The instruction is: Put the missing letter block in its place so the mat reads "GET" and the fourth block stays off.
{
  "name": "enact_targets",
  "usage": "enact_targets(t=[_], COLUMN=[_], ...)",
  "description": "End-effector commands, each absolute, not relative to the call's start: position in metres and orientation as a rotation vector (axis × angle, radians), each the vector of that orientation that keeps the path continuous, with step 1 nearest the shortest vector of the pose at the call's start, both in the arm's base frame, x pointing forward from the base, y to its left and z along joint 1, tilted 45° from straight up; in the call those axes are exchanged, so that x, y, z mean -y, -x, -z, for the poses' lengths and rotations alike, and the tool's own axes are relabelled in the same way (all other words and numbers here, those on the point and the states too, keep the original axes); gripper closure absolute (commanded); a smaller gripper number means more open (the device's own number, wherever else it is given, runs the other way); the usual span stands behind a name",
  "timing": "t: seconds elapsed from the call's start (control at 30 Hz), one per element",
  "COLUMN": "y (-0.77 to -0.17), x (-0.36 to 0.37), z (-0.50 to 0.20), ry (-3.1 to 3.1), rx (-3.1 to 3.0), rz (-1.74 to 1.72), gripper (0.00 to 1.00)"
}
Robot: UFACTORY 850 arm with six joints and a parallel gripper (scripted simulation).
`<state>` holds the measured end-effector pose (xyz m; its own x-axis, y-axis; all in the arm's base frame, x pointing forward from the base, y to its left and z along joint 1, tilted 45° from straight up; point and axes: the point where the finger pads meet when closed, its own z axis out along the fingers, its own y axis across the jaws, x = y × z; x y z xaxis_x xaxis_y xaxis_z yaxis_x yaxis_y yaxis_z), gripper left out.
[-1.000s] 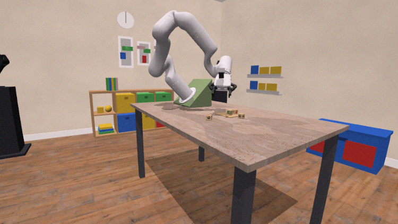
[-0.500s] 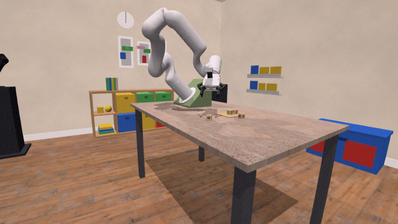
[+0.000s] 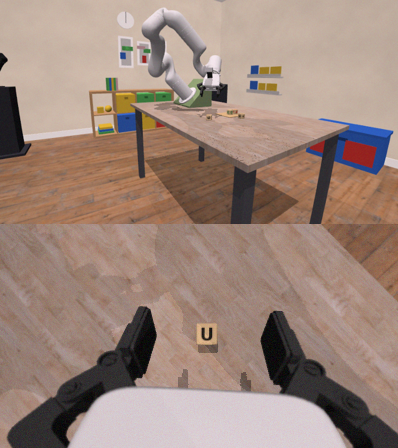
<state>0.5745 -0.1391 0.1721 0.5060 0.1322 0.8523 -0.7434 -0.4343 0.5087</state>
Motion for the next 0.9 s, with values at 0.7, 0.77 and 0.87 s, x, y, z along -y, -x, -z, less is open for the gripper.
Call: enact_targets(t=[0.7,0.77,0.87], y=[-0.5751,-0.5751,-0.5755], x=[0.1386,0.1386,0.1386], z=[-0.1727,-0.1726,-0.1721], ry=[-1.745,-1.745,-1.745], rx=[0.518,0.519,0.526], rz=[-1.094,-1.094,-1.091], gripper=[0.00,0.00,0.00])
